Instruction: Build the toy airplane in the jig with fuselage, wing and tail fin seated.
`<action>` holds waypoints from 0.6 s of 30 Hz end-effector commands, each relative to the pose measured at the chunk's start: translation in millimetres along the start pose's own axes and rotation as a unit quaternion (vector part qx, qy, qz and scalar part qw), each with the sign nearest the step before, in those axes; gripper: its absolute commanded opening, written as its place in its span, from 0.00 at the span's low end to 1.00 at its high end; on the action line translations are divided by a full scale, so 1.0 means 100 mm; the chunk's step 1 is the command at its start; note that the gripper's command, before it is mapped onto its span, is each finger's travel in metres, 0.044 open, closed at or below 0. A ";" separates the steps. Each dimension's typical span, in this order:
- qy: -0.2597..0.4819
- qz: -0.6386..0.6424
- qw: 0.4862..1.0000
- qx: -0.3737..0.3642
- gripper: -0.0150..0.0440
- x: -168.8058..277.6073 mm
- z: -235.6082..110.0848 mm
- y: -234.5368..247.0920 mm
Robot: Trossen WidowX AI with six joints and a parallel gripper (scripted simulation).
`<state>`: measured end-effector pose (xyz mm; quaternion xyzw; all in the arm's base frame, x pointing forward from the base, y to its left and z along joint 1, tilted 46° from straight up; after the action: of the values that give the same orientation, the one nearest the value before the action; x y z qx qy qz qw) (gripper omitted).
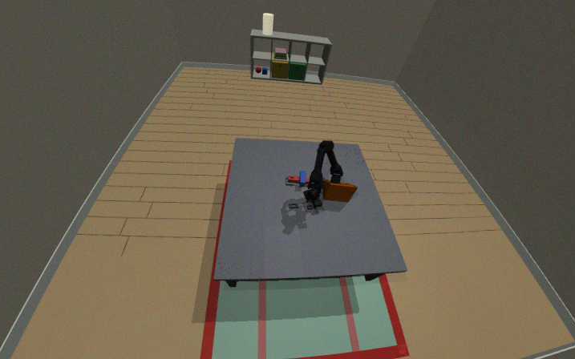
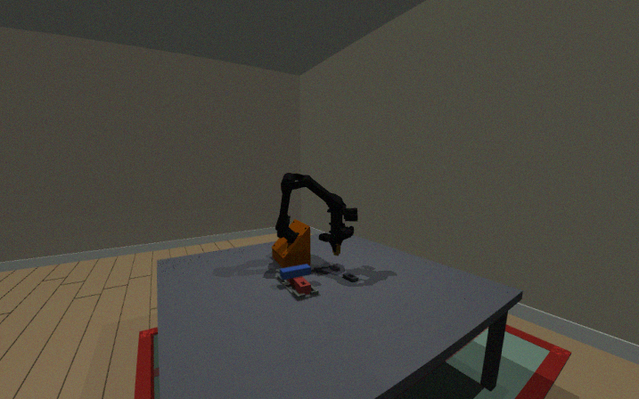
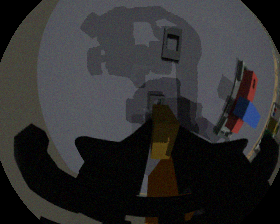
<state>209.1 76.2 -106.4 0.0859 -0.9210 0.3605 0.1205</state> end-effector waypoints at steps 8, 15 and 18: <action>-0.001 0.005 1.000 -0.002 0.25 0.03 -0.36 0.00; -0.001 0.006 1.000 0.000 0.25 0.07 -0.56 -0.01; -0.001 0.006 1.000 -0.001 0.25 0.07 -0.57 -0.02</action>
<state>211.8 111.5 -65.6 0.0842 -0.9211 0.3618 0.1169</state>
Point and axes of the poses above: the point midway between the two fingers, 35 mm back from their tips, its own z axis out along the fingers, its own y axis across the jaws, x = y × z, the point moved 2 cm from there along -z, back along the fingers, and after that the axes turned 11 degrees about -z, right-handed, at the moved point
